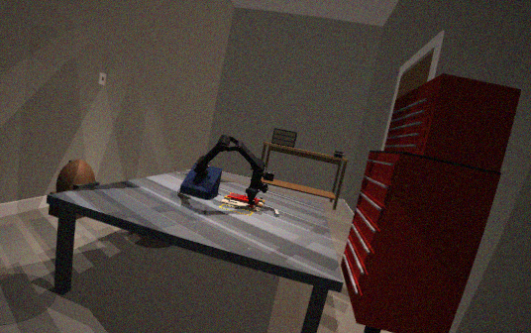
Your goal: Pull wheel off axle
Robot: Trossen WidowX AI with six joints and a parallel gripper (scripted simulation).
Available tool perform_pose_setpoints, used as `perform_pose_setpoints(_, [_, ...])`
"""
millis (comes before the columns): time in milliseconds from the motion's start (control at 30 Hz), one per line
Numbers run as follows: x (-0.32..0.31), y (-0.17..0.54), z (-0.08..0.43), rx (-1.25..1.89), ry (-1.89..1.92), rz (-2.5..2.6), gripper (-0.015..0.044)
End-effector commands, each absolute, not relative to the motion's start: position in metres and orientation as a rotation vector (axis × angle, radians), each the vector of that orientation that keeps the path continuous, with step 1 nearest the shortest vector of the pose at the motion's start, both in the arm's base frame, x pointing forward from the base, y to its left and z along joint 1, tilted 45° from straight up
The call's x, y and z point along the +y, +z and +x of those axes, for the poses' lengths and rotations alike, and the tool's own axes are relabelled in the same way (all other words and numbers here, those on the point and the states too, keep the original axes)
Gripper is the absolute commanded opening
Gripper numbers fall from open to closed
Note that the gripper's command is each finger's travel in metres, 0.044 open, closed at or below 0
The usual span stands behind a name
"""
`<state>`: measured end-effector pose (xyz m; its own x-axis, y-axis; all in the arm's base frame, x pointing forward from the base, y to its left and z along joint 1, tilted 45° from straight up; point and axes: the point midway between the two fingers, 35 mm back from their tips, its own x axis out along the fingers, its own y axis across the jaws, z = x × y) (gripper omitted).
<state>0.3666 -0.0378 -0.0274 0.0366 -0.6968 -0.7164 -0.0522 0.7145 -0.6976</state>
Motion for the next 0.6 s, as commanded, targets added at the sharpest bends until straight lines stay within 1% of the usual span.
perform_pose_setpoints(0, [-0.0367, -0.0267, 0.3669, 1.469, -0.552, -0.652, 0.0221])
perform_pose_setpoints(300, [-0.0367, -0.0267, 0.3669, 1.469, -0.552, -0.652, 0.0161])
perform_pose_setpoints(500, [-0.0359, -0.0259, 0.3669, 1.469, -0.552, -0.652, 0.0004])
perform_pose_setpoints(567, [-0.0354, -0.0255, 0.3669, 1.469, -0.552, -0.652, 0.0])
